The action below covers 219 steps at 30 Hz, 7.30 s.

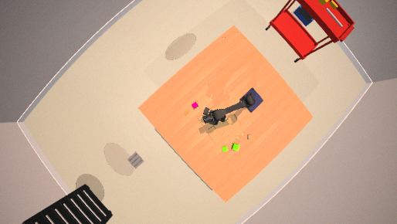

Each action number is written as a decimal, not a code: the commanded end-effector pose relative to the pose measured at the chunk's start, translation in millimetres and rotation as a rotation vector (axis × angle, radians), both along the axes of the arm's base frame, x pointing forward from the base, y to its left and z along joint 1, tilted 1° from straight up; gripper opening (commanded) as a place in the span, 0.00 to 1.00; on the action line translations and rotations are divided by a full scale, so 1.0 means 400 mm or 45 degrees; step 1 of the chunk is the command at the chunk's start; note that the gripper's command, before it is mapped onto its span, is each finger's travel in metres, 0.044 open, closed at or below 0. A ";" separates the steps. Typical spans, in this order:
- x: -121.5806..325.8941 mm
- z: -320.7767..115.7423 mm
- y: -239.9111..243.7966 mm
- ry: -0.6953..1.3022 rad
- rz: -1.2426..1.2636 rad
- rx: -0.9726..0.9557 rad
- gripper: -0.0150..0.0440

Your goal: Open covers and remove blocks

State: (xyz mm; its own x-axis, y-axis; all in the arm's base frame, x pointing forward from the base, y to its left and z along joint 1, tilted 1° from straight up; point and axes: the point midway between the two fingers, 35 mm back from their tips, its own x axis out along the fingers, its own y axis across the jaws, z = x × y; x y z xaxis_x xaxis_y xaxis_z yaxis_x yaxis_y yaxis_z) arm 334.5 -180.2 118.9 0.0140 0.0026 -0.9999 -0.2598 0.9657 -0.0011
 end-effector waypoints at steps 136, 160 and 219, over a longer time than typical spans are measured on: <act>-0.287 -0.173 -0.246 0.018 0.002 -0.012 1.00; -0.189 -0.080 -0.174 0.020 0.473 -0.012 0.51; 0.021 -0.098 0.041 0.013 -2.385 0.024 0.25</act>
